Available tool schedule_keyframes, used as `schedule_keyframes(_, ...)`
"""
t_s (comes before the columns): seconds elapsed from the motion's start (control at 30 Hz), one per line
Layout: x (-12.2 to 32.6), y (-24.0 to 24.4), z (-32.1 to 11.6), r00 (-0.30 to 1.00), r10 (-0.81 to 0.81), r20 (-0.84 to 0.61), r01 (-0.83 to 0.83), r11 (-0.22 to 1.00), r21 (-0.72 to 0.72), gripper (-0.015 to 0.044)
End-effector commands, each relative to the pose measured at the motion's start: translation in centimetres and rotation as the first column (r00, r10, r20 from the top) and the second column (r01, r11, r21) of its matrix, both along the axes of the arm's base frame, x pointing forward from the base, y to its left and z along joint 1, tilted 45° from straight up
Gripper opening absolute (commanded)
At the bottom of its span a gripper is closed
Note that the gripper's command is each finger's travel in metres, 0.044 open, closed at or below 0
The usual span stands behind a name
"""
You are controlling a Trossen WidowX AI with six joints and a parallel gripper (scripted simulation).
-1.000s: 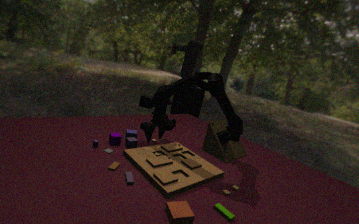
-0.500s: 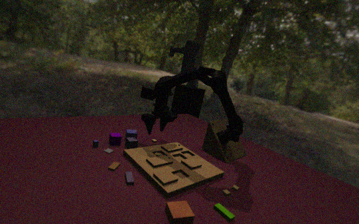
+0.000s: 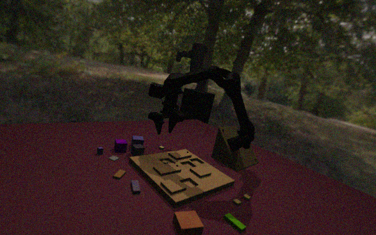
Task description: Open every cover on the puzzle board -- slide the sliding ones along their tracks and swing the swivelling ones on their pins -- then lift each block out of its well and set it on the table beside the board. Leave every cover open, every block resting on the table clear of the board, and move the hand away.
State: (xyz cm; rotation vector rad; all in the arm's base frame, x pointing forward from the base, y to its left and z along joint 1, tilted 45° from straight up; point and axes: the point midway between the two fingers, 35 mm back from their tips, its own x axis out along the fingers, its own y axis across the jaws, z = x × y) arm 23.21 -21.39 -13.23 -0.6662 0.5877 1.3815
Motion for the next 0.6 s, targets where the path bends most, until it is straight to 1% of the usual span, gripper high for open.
schedule_keyframes(0.0,1.5,0.7,1.2,0.995,-0.071,-0.065,0.071,0.997,0.003,0.0256)
schedule_keyframes(0.1,2.6,1.4,2.2,0.979,-0.150,-0.141,0.152,0.988,0.005,0.0177)
schedule_keyframes(0.17,3.1,1.7,2.6,0.939,-0.248,-0.238,0.255,0.967,0.000,0.0125)
schedule_keyframes(0.23,3.7,2.1,3.1,0.864,-0.359,-0.352,0.377,0.926,-0.020,0.0072)
schedule_keyframes(0.33,4.6,2.8,3.9,0.703,-0.500,-0.506,0.540,0.838,-0.078,0.0000)
schedule_keyframes(0.47,5.7,3.8,5.0,0.415,-0.622,-0.664,0.704,0.682,-0.198,0.0000)
schedule_keyframes(0.57,6.5,4.6,5.8,0.164,-0.656,-0.737,0.777,0.546,-0.313,0.0000)
